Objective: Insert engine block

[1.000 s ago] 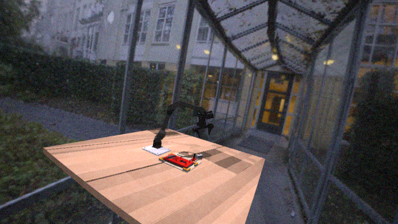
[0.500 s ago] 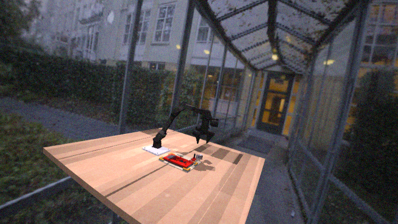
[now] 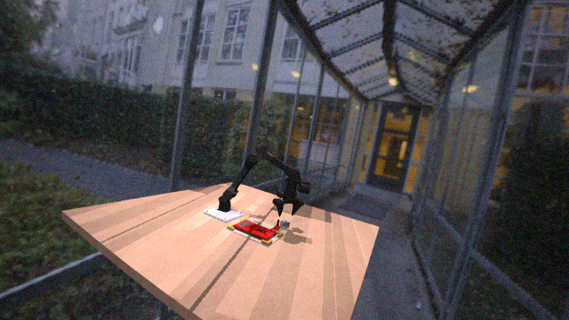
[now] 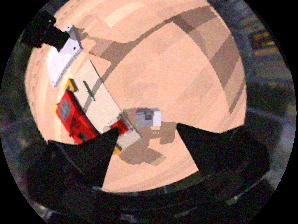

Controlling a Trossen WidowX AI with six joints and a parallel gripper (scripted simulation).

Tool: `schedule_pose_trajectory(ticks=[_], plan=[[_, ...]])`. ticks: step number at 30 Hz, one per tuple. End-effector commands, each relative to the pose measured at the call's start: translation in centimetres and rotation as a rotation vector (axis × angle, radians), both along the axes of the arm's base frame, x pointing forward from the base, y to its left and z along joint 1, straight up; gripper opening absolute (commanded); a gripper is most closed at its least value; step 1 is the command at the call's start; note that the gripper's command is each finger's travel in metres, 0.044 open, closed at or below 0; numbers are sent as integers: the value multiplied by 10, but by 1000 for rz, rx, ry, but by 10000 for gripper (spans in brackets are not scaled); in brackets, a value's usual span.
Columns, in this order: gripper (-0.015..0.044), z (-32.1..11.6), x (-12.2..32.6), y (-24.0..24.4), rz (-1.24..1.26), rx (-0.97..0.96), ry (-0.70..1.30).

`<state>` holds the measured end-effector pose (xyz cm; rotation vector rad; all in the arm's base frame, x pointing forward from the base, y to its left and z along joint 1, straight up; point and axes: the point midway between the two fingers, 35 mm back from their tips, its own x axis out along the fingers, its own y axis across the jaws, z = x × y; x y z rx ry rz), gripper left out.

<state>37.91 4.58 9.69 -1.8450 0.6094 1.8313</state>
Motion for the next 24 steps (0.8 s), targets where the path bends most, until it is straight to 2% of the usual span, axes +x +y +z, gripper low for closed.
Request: schedule_pose_trajectory(ticks=[1,24], plan=[[440,-3,1,1,5,-3,-12],[440,-43,2,2,5,-3,-12]])
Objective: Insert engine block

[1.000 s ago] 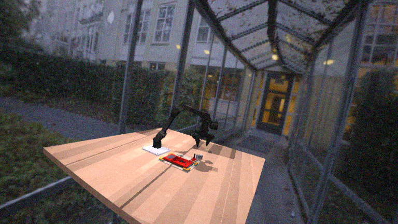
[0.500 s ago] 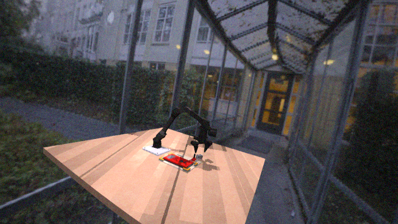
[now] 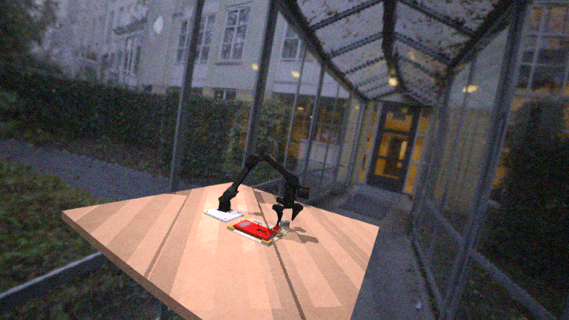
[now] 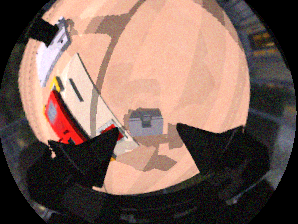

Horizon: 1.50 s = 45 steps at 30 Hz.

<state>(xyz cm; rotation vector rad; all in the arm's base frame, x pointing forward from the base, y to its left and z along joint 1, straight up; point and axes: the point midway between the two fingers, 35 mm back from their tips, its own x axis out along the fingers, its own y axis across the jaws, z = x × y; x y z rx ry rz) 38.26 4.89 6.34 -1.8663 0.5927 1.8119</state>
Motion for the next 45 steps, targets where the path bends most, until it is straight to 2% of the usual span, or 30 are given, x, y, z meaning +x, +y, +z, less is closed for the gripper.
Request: schedule_pose_trajectory(ticks=[1,10,18,25,32,45], plan=[[440,-11,-1,-1,-2,-6,11],[440,-23,-2,0,-2,-6,11],[230,-23,-2,0,-2,-6,11],[183,-23,-2,0,-2,-6,11],[0,-9,1,-1,-2,-6,11],[0,33,5,-4,-2,-6,11]])
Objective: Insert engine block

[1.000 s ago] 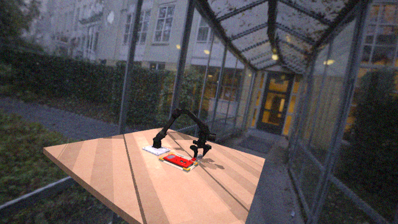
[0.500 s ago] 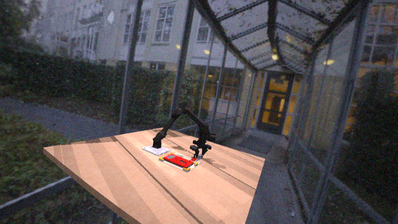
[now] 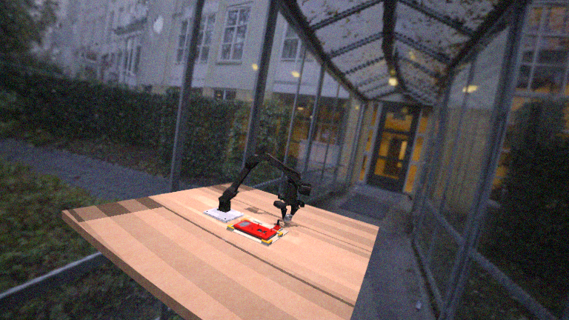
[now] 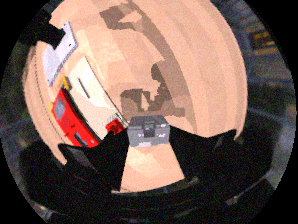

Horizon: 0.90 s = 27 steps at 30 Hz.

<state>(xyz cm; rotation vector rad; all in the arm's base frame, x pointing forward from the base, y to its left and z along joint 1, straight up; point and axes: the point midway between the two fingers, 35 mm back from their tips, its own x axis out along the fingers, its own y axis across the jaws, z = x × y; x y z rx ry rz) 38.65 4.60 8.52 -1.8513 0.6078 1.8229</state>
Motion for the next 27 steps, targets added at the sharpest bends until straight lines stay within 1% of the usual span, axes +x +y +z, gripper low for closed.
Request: schedule_pose_trajectory(ticks=[1,22,24,27], plan=[[0,14,1,-1,6,-3,-5],[0,81,-7,-8,6,-3,-4],[0,83,-8,-8,6,-3,-4],[0,72,-6,-1,6,-3,-4]])
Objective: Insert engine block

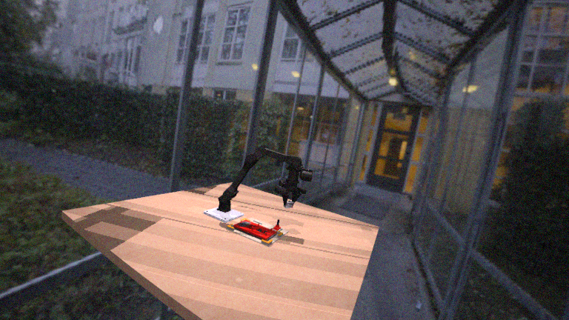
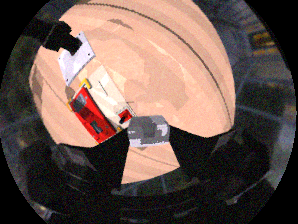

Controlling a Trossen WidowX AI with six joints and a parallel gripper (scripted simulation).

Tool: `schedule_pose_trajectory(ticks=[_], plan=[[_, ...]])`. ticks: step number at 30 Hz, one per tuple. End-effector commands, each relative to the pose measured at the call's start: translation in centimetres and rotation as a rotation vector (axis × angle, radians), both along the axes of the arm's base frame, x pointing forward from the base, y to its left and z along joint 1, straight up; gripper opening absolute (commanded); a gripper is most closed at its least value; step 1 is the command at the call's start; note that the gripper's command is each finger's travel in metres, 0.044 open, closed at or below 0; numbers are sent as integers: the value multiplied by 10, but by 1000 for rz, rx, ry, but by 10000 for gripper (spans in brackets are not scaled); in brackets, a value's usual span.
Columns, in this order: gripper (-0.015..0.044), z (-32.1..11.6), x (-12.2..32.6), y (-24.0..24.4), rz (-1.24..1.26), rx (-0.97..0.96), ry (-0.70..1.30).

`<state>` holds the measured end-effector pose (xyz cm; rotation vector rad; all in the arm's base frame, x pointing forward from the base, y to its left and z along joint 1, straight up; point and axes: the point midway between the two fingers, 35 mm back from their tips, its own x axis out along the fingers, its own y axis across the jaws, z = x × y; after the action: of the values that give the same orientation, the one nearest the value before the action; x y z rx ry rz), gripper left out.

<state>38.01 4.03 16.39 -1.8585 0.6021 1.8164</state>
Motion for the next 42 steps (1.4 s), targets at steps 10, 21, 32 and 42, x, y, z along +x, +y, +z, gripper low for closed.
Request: schedule_pose_trajectory(ticks=[10,21,32,42], plan=[[0,-12,0,10,2,-22,-21],[0,-15,-5,15,2,-170,-205],[0,-22,-13,23,-7,-397,-502],[0,-22,-17,24,-15,-442,-572]])
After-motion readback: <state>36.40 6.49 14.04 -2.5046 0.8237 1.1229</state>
